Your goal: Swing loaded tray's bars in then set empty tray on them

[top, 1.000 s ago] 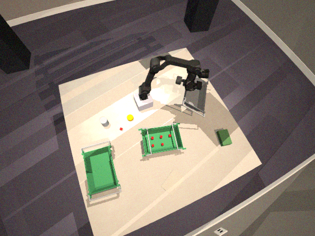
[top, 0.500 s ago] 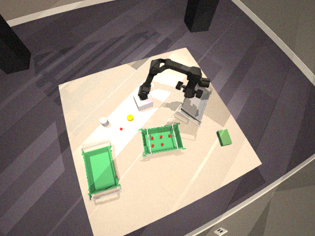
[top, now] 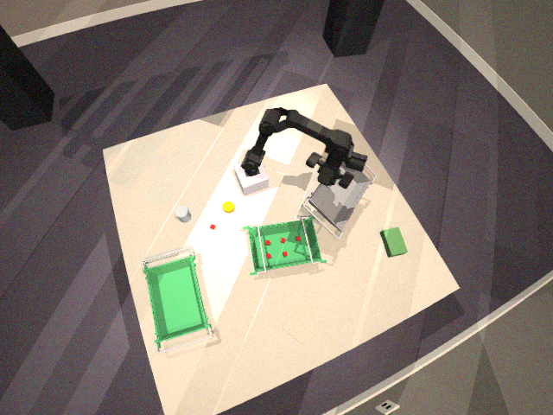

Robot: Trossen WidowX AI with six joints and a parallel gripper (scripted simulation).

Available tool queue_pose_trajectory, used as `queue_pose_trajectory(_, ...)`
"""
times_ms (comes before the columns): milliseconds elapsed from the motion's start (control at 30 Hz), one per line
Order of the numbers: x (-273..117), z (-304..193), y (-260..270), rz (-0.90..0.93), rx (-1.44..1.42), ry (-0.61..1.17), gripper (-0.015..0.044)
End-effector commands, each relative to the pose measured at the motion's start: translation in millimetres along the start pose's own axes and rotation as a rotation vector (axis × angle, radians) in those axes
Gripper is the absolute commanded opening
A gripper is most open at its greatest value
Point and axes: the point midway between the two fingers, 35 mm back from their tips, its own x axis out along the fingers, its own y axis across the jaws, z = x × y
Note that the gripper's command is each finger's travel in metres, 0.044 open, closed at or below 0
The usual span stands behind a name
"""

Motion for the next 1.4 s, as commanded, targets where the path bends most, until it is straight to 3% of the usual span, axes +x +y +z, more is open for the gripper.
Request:
queue_pose_trajectory(0,-6,16,5,0.026,0.051,-0.003,0.0000)
queue_pose_trajectory(1367,-7,179,-2,0.030,0.548,-0.017,0.0000)
